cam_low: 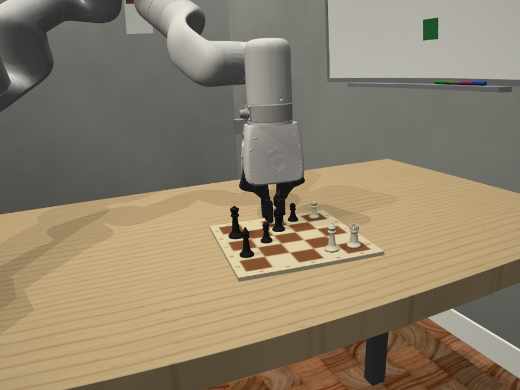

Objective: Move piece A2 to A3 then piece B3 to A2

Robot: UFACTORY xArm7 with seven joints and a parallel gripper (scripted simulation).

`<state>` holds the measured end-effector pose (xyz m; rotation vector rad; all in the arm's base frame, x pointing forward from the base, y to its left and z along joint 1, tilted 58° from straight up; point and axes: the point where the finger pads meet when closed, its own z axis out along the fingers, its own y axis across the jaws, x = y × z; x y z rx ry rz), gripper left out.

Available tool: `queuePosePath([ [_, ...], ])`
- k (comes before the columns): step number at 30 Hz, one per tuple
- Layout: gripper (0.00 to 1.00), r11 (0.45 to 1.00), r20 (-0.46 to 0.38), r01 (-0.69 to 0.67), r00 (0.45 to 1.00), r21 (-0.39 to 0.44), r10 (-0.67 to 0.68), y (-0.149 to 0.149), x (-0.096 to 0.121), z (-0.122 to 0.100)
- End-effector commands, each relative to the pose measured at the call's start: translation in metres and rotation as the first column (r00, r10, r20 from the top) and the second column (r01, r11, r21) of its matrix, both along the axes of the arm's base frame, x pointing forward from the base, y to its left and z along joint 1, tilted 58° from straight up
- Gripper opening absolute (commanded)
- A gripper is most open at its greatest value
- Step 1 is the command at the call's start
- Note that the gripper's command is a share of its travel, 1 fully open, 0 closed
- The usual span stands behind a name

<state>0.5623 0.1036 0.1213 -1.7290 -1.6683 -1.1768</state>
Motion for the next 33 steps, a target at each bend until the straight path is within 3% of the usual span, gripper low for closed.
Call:
queuePosePath([
  [1,0.0,1.0,0.002,0.005,1.0,-0.002,-0.005,-0.0028,0.0011,0.0007],
  [7,0.0,1.0,0.002,0.005,1.0,-0.002,-0.005,-0.0028,0.0011,0.0007],
  [8,0.07,1.0,0.002,0.005,1.0,-0.002,-0.005,-0.0028,0.0011,0.0007],
  [10,0.07,1.0,0.002,0.005,1.0,-0.002,-0.005,-0.0028,0.0011,0.0007],
  [11,0.14,1.0,0.002,0.005,1.0,-0.002,-0.005,-0.0028,0.0011,0.0007],
  [13,0.14,1.0,0.002,0.005,1.0,-0.002,-0.005,-0.0028,0.0011,0.0007],
  [14,0.21,1.0,0.002,0.005,1.0,-0.002,-0.005,-0.0028,0.0011,0.0007],
  [18,0.21,1.0,0.002,0.005,1.0,-0.002,-0.005,-0.0028,0.0011,0.0007],
  [19,0.28,1.0,0.002,0.005,1.0,-0.002,-0.005,-0.0028,0.0011,0.0007],
  [21,0.28,1.0,0.002,0.005,1.0,-0.002,-0.005,-0.0028,0.0011,0.0007],
  [22,0.35,1.0,0.002,0.005,1.0,-0.002,-0.005,-0.0028,0.0011,0.0007],
  [33,0.35,1.0,0.002,0.005,1.0,-0.002,-0.005,-0.003,0.001,0.0008],
])
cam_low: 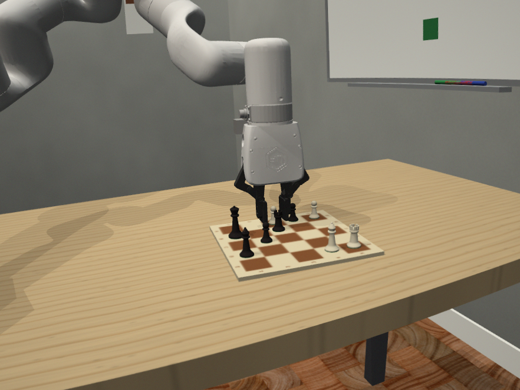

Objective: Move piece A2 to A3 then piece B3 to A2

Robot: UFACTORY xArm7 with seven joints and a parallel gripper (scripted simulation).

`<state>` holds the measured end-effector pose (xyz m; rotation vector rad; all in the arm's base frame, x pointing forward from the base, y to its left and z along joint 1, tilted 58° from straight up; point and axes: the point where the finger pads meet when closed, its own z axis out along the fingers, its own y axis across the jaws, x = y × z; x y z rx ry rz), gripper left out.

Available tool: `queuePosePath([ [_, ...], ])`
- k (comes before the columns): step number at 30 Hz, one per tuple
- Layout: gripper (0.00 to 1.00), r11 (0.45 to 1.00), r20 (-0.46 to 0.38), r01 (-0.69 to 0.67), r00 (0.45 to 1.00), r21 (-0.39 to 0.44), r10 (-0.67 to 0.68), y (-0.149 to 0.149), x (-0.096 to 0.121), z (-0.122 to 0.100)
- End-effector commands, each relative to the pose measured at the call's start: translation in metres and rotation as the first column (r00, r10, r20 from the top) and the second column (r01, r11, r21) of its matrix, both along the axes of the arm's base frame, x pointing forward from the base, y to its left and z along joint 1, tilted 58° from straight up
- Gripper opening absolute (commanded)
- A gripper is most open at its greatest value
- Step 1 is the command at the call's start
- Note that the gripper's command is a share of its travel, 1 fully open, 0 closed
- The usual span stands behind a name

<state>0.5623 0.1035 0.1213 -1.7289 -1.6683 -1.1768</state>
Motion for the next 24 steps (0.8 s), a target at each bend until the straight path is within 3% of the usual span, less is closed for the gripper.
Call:
queuePosePath([
  [1,0.35,1.0,0.002,0.005,1.0,-0.002,-0.005,-0.003,0.001,0.001],
  [24,0.35,1.0,0.002,0.005,1.0,-0.002,-0.005,-0.069,-0.021,0.044],
])
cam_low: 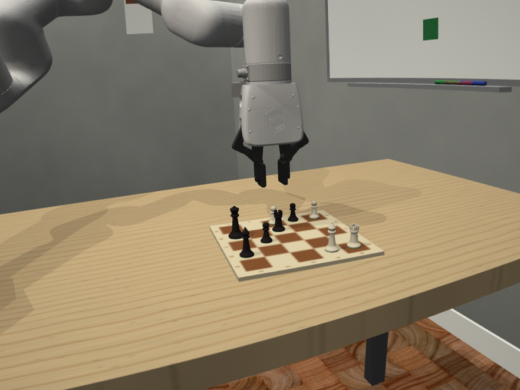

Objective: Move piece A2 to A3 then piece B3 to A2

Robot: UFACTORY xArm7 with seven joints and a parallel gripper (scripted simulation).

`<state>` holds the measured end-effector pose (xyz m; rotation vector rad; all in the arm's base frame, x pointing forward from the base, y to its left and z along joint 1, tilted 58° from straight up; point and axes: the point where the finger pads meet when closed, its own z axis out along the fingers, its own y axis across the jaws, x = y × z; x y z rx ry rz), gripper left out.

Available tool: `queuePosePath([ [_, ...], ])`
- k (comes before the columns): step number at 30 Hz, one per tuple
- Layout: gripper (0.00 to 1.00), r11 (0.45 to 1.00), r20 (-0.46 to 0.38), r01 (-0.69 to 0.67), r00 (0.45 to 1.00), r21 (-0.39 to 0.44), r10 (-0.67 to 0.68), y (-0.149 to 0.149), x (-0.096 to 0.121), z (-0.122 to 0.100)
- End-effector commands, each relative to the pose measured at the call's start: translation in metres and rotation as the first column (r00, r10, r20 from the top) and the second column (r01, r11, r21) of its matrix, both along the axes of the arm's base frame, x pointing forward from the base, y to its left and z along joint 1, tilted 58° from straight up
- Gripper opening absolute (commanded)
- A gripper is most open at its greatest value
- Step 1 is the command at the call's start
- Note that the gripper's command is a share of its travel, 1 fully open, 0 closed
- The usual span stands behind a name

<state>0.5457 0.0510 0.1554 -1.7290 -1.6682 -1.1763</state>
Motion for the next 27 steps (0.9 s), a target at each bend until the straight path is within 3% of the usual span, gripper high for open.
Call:
queuePosePath([
  [1,0.35,1.0,0.002,0.005,1.0,-0.002,-0.005,-0.0189,-0.0046,0.0115],
  [7,0.35,1.0,0.002,0.005,1.0,-0.002,-0.005,-0.0229,-0.0059,0.0142],
  [8,1.0,1.0,0.002,0.005,1.0,-0.002,-0.005,-0.0229,-0.0059,0.0142],
  [27,1.0,1.0,0.002,0.005,1.0,-0.002,-0.005,-0.0229,-0.0059,0.0142],
])
